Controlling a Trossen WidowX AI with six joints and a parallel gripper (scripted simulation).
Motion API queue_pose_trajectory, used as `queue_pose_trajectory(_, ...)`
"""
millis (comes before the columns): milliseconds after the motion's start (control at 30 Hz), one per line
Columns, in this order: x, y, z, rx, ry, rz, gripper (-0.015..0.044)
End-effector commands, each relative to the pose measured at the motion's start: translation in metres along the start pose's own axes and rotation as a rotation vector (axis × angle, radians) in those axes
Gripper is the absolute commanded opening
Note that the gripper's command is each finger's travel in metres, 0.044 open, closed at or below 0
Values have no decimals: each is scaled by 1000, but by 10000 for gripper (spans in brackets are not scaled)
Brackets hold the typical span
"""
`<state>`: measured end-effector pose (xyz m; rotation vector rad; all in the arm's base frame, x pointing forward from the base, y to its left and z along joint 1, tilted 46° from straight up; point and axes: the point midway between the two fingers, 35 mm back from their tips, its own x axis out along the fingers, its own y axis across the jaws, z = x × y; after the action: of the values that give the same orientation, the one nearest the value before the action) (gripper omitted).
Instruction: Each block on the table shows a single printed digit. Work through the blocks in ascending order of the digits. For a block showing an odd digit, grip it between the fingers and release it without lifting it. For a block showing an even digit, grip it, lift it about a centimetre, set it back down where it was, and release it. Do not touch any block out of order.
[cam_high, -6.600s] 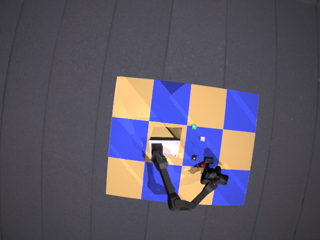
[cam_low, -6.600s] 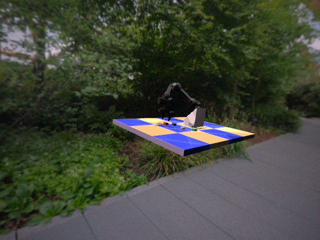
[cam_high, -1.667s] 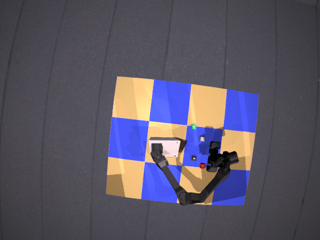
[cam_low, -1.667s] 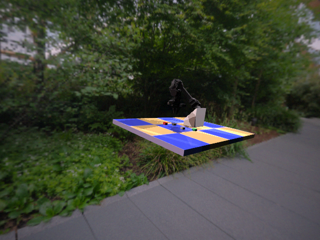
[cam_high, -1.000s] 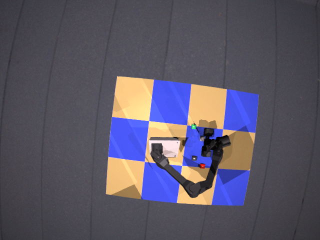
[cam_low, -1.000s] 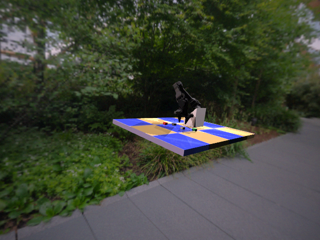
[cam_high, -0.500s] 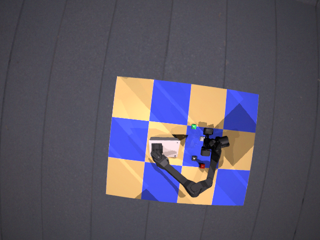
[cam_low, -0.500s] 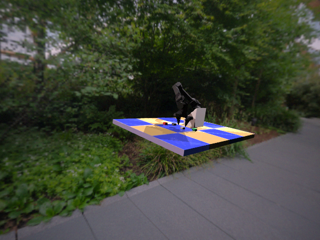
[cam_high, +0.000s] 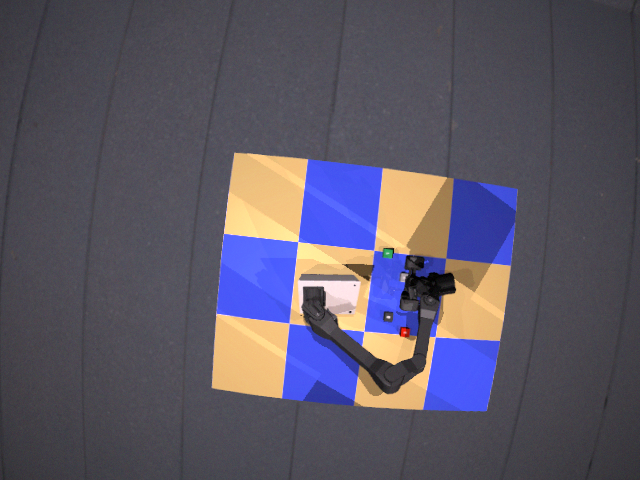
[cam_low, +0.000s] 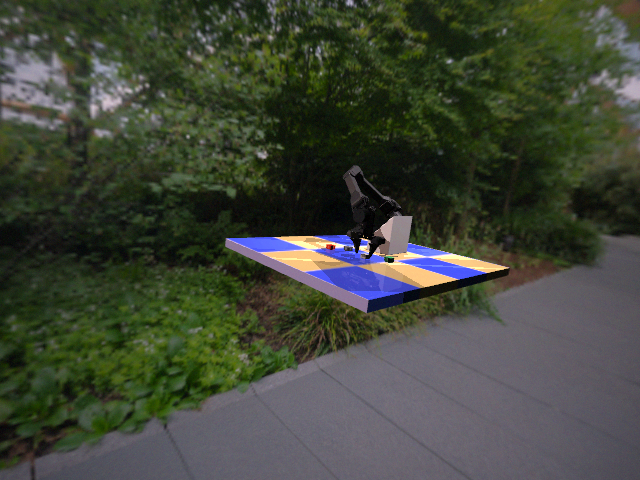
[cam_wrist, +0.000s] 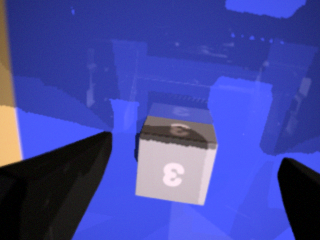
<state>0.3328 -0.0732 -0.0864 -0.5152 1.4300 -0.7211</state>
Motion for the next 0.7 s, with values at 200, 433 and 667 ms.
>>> queue_pose_trajectory(200,2,0,-1,-4,-1,-4,120)
queue_pose_trajectory(433,2,0,-1,-4,-1,-4,120)
queue_pose_trajectory(667,2,0,-1,-4,-1,-4,120)
